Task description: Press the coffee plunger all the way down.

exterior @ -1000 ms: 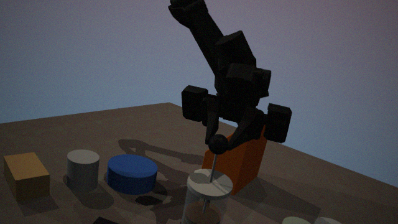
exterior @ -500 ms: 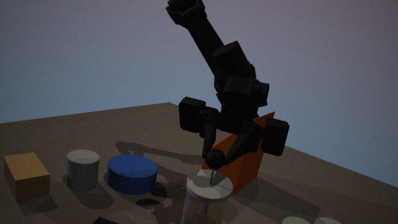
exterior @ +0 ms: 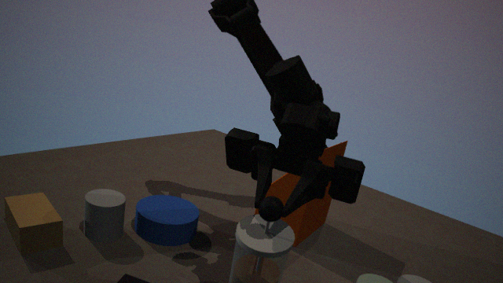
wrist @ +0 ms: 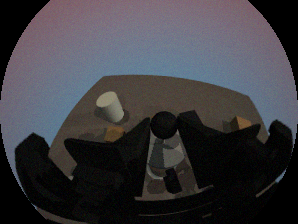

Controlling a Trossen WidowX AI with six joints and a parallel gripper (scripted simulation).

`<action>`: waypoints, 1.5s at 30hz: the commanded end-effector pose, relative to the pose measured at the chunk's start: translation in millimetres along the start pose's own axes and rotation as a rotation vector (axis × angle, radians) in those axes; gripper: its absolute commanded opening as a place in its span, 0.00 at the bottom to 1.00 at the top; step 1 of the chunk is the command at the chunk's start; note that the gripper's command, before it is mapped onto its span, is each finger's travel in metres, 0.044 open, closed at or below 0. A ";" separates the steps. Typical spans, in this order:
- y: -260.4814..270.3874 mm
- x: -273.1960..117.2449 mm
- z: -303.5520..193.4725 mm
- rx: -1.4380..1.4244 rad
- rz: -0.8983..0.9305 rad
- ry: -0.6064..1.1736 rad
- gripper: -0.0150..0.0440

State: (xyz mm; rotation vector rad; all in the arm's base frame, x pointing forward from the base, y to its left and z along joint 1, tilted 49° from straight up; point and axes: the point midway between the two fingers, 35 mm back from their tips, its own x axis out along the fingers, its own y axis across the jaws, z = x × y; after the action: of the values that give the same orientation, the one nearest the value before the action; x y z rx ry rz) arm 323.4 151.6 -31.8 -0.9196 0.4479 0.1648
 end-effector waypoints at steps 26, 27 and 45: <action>1.0 7.6 -4.0 -0.013 -0.006 0.031 0.47; 1.0 7.7 -4.1 -0.013 -0.006 0.031 0.47; 1.3 6.8 -1.2 -0.009 -0.005 0.020 0.69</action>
State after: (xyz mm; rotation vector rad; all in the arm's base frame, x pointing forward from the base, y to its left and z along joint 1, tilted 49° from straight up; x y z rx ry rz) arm 328.8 151.0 -36.3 -0.9315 0.4634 0.1522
